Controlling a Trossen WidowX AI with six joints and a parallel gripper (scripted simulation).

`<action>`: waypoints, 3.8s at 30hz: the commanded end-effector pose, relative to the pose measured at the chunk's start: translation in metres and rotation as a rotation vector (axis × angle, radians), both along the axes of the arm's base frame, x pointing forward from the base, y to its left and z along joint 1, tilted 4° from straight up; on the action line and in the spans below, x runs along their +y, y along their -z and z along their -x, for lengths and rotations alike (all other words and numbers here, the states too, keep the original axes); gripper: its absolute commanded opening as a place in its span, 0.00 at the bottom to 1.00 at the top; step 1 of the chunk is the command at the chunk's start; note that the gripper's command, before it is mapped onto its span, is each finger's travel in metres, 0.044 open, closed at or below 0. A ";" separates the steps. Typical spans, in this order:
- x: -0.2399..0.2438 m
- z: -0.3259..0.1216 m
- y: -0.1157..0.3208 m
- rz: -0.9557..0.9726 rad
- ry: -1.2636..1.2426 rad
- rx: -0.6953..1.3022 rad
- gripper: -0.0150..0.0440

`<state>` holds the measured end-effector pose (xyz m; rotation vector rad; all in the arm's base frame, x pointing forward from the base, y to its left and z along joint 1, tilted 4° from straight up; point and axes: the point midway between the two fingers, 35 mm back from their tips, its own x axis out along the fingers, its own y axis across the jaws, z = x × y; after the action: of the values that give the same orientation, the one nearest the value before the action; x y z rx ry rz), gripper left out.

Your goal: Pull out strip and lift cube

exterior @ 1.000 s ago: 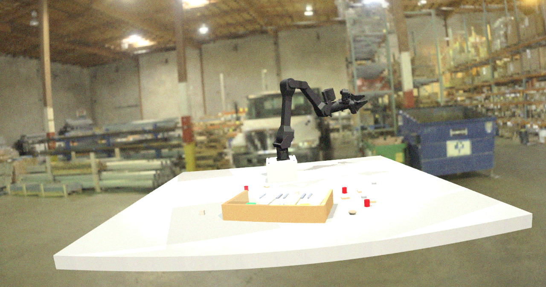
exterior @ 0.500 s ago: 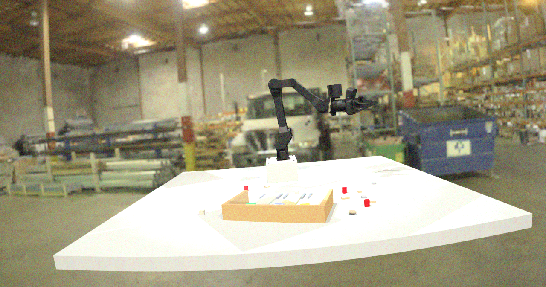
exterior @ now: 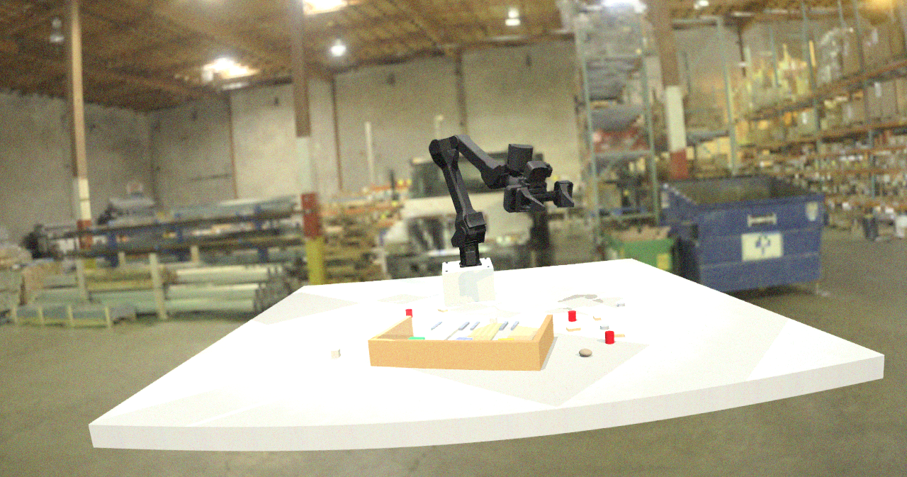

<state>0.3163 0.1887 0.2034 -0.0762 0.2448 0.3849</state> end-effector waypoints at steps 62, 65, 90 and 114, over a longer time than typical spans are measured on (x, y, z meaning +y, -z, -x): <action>-0.180 -0.069 0.163 0.011 0.628 1.234 0.25; -0.180 -0.070 0.168 0.011 0.628 1.234 0.25; -0.179 -0.072 0.209 0.011 0.628 1.235 0.25; -0.179 -0.071 0.225 0.012 0.628 1.235 0.25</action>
<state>0.3875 0.0106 -0.0208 0.2413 1.4505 -0.2443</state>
